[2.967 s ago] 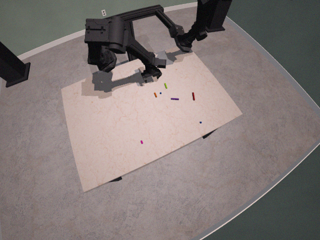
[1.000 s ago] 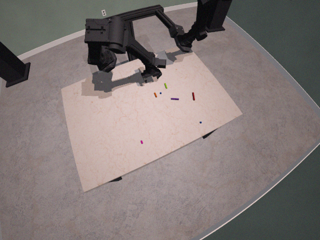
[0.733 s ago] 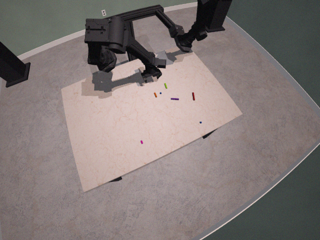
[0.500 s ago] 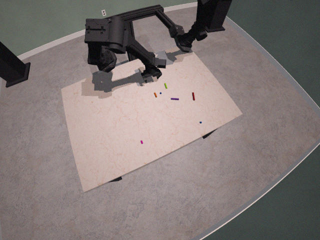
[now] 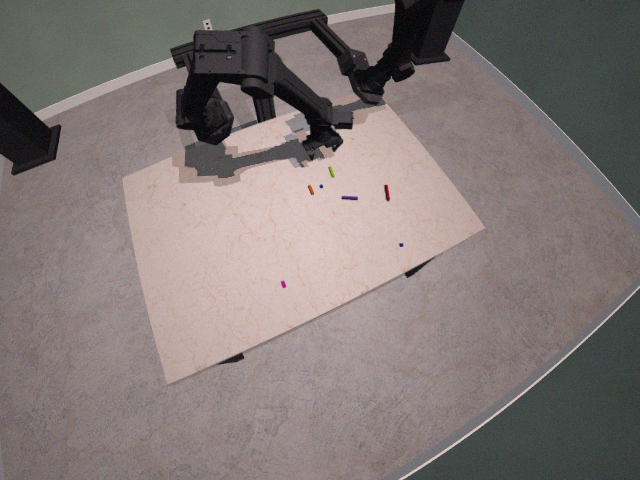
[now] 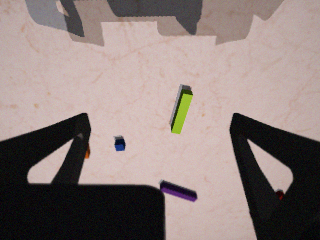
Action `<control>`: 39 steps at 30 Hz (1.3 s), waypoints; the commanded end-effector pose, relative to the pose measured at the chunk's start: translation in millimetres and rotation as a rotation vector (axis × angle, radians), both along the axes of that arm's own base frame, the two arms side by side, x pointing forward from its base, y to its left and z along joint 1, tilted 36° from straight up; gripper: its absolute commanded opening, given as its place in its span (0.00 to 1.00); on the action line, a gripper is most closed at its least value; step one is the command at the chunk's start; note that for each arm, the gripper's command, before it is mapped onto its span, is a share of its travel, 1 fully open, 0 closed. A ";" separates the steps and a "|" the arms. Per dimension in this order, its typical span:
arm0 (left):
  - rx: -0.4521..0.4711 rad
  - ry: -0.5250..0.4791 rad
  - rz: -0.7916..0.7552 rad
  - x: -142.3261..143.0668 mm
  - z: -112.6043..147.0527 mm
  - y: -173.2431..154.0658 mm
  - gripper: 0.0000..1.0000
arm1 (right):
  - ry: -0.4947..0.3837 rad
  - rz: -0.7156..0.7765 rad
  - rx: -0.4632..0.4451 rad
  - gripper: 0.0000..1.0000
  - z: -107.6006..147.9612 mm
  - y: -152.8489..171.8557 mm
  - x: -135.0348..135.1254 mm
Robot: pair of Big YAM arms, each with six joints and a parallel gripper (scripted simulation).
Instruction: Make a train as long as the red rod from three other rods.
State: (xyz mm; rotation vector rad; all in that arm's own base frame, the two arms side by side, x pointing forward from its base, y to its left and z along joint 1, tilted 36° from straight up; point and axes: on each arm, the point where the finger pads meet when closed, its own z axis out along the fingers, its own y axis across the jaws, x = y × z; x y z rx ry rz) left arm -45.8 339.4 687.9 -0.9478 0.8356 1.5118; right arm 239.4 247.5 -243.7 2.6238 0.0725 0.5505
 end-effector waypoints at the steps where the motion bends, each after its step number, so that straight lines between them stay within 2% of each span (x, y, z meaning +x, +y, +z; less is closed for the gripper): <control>1: -0.006 -0.010 0.009 -4.1 -1.1 -3.3 1.00 | -0.004 -0.005 -0.009 1.00 -9.2 8.5 -5.3; 2: -0.006 -0.010 0.009 -4.1 -1.1 -3.3 1.00 | 0.009 -0.040 -0.034 1.00 -8.7 -14.0 -4.3; 9: -0.006 -0.010 0.009 -4.1 -1.1 -3.3 1.00 | 0.003 -0.039 -0.022 1.00 -9.4 -11.6 -3.0; 10: -0.006 -0.010 0.009 -4.1 -1.1 -3.3 1.00 | -0.012 -0.040 0.006 1.00 -10.2 3.5 5.3; 39: -0.006 -0.010 0.009 -4.1 -1.1 -3.3 1.00 | -0.004 -0.040 -0.009 1.00 -9.8 -4.7 0.8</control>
